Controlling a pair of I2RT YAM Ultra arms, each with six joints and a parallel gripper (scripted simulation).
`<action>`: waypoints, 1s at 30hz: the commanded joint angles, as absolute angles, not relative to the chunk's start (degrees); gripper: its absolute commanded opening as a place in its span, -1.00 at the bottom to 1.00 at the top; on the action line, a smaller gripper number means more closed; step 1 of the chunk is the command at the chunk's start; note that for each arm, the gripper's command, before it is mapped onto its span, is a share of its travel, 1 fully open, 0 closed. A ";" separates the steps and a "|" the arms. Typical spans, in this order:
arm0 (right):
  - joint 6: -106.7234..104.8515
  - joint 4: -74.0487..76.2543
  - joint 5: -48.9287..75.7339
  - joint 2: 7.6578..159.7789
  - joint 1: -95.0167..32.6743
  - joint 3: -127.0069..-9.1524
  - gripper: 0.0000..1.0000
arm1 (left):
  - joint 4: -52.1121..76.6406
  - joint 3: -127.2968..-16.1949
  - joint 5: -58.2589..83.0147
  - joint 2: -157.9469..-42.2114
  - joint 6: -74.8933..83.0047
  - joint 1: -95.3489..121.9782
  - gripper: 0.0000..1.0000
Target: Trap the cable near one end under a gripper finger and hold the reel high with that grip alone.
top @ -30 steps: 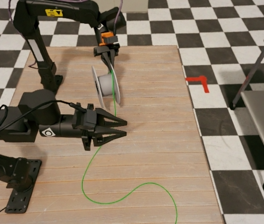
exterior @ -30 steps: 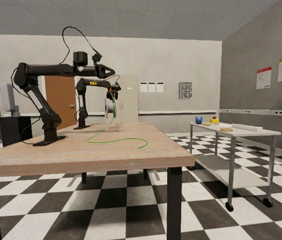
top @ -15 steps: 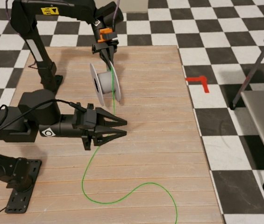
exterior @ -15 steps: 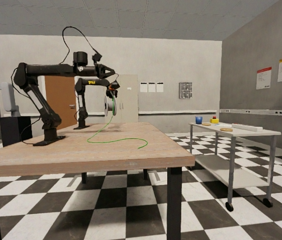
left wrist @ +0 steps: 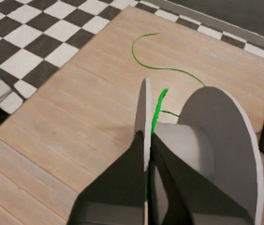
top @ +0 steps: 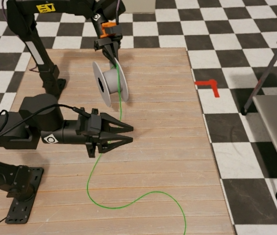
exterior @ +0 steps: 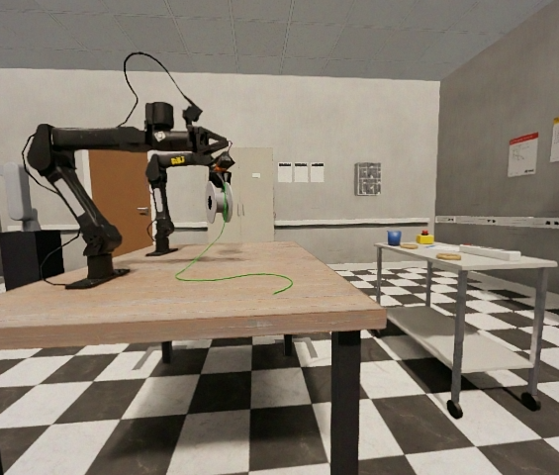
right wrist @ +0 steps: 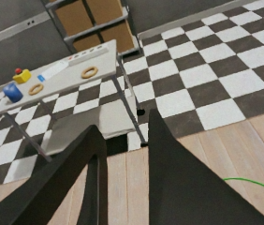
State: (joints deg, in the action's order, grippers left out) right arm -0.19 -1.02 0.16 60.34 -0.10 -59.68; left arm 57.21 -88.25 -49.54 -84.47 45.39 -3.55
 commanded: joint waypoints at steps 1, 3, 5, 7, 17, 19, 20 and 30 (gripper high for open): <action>0.45 0.71 -0.40 58.65 0.47 -59.95 -0.40 | 55.94 -91.16 -49.47 -82.43 42.13 -2.73 -1.00; 0.45 0.71 -0.40 58.65 0.47 -59.95 -0.40 | 56.04 -91.92 -48.76 -82.18 40.92 -2.48 -1.00; 0.45 0.71 -0.40 58.65 0.47 -59.95 -0.40 | 56.40 -92.75 -48.02 -82.08 39.67 -2.20 -1.00; 0.45 0.71 -0.40 58.65 0.47 -59.95 -0.40 | 57.16 -93.60 -47.25 -81.90 38.38 -1.90 -1.00; 0.45 0.71 -0.40 58.65 0.47 -59.95 -0.40 | 58.72 -97.96 -43.83 -82.74 33.48 -0.52 -1.00; 0.45 0.71 -0.40 58.65 0.47 -59.95 -0.40 | 59.05 -99.06 -43.01 -82.85 32.35 -0.18 -1.00; 0.45 0.71 -0.40 58.65 0.47 -59.95 -0.40 | 59.23 -99.62 -42.56 -82.92 31.79 -0.01 -1.00; 0.45 0.71 -0.40 58.65 0.47 -59.95 -0.40 | 61.63 -106.10 -38.04 -84.02 26.65 1.86 -1.00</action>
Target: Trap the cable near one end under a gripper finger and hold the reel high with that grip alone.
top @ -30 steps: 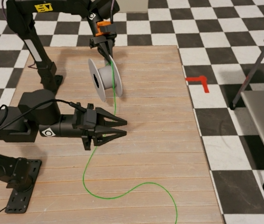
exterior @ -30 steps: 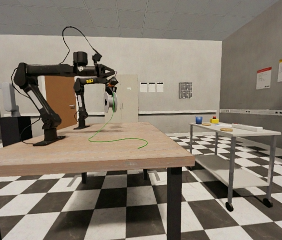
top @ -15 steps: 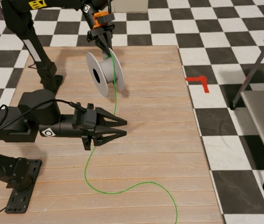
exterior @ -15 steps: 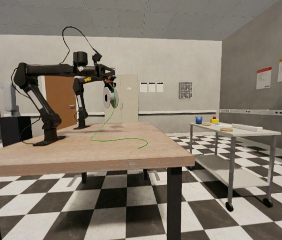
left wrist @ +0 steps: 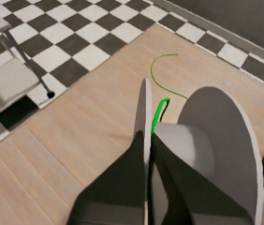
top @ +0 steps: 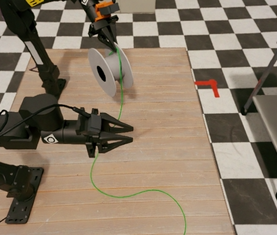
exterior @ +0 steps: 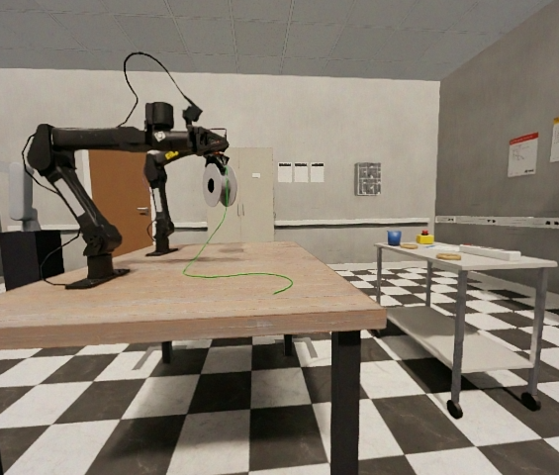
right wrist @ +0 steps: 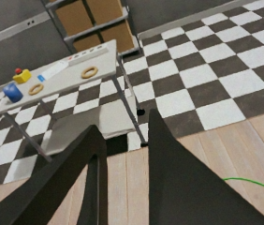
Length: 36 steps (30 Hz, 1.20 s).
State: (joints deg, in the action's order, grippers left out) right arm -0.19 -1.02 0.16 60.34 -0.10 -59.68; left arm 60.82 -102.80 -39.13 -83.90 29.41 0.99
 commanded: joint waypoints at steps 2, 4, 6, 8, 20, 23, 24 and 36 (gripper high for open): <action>0.45 0.71 -0.40 58.65 0.47 -59.95 -0.40 | 61.63 -106.10 -38.04 -84.02 26.65 1.86 -1.00; 0.45 0.71 -0.40 58.65 0.47 -59.95 -0.40 | 62.34 -107.67 -37.17 -84.57 25.74 2.29 -1.00; 0.45 0.71 -0.40 58.65 0.47 -59.95 -0.40 | 62.90 -108.95 -36.34 -84.34 24.88 2.62 -1.00; 0.45 0.71 -0.40 58.65 0.47 -59.95 -0.40 | 63.48 -110.31 -35.48 -84.81 24.05 2.99 -1.00; 0.45 0.71 -0.40 58.65 0.47 -59.95 -0.40 | 66.86 -117.51 -31.54 -86.94 20.62 4.81 -1.00; 0.45 0.71 -0.40 58.65 0.47 -59.95 -0.40 | 67.67 -119.26 -30.65 -87.23 19.80 5.16 -1.00; 0.45 0.71 -0.40 58.65 0.47 -59.95 -0.40 | 67.95 -119.83 -30.36 -87.38 19.54 5.29 -1.00; 0.45 0.71 -0.40 58.65 0.47 -59.95 -0.40 | 70.58 -125.18 -27.95 -89.25 17.65 6.41 -1.00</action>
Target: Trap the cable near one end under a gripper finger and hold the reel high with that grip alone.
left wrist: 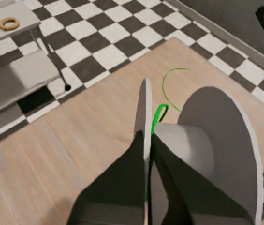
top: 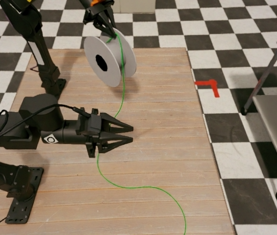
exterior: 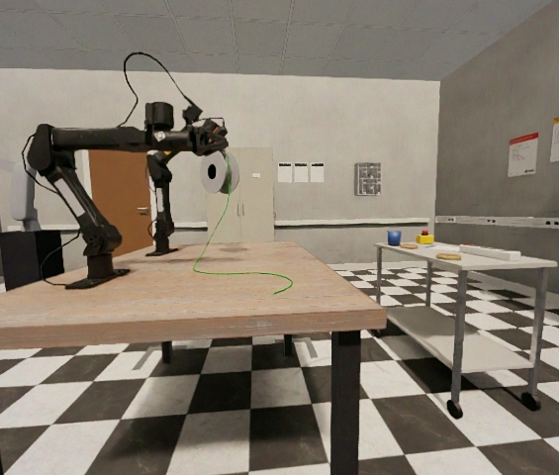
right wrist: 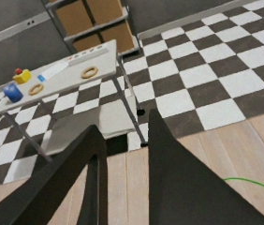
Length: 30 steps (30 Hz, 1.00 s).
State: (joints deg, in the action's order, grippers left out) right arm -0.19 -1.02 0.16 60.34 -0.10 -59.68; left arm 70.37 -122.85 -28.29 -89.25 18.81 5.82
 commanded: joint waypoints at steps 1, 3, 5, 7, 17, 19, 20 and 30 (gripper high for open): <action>0.45 0.71 -0.40 58.65 0.47 -59.95 -0.40 | 70.94 -125.78 -27.71 -89.28 17.54 6.63 -1.00; 0.45 0.71 -0.40 58.65 0.47 -59.95 -0.40 | 70.94 -126.45 -27.41 -89.63 17.30 6.69 -1.00; 0.45 0.71 -0.40 58.65 0.47 -59.95 -0.40 | 71.29 -127.05 -27.15 -89.75 17.09 6.83 -1.00; 0.45 0.71 -0.40 58.65 0.47 -59.95 -0.40 | 71.54 -127.58 -26.93 -89.90 16.93 6.90 -1.00; 0.45 0.71 -0.40 58.65 0.47 -59.95 -0.40 | 71.79 -128.83 -26.86 -90.27 16.58 7.08 -1.00; 0.45 0.71 -0.40 58.65 0.47 -59.95 -0.40 | 71.64 -128.99 -26.96 -90.31 16.55 7.04 -1.00; 0.45 0.71 -0.40 58.65 0.47 -59.95 -0.40 | 71.63 -129.27 -26.92 -90.32 16.54 7.08 -1.00; 0.45 0.71 -0.40 58.65 0.47 -59.95 -0.40 | 71.41 -129.46 -26.92 -90.51 16.53 7.14 -1.00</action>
